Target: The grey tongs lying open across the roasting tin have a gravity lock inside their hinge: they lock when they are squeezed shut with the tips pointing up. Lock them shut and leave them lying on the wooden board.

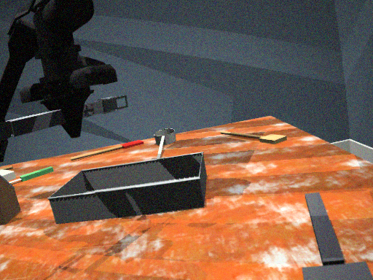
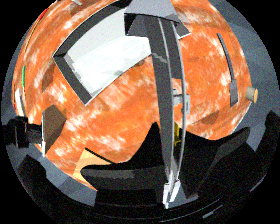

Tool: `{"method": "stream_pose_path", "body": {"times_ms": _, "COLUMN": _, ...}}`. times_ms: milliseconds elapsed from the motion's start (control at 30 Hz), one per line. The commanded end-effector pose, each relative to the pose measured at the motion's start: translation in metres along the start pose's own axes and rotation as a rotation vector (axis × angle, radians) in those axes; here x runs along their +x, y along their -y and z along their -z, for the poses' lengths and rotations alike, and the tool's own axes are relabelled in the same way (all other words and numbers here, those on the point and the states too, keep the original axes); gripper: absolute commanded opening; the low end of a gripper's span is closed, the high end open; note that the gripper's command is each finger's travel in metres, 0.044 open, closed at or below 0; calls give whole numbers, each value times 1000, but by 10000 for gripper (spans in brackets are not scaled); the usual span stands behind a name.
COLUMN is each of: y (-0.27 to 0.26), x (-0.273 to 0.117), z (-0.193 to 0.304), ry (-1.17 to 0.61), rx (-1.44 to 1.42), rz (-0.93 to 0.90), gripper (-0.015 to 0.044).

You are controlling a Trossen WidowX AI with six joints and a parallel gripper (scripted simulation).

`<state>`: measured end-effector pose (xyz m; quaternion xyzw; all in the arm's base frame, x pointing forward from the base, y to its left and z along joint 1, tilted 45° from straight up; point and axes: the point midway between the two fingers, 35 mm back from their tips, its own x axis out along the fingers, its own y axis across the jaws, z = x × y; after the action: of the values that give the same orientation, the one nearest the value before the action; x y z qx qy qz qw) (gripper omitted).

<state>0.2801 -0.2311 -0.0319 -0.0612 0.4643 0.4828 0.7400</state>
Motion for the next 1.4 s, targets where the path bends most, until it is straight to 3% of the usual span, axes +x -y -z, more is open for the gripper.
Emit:
{"method": "stream_pose_path", "body": {"times_ms": 0, "y": 3, "x": 0, "z": 36, "ry": -6, "rx": 74, "rz": 1, "gripper": -150}}
{"method": "stream_pose_path", "body": {"times_ms": 533, "y": -22, "x": 19, "z": 174, "ry": 13, "rx": 338, "rz": -27, "gripper": -150}}
{"method": "stream_pose_path", "body": {"times_ms": 833, "y": -33, "x": 16, "z": 193, "ry": 8, "rx": 383, "rz": -22, "gripper": -150}}
{"method": "stream_pose_path", "body": {"times_ms": 1367, "y": -109, "x": -4, "z": 276, "ry": -19, "rx": 624, "rz": 1, "gripper": -150}}
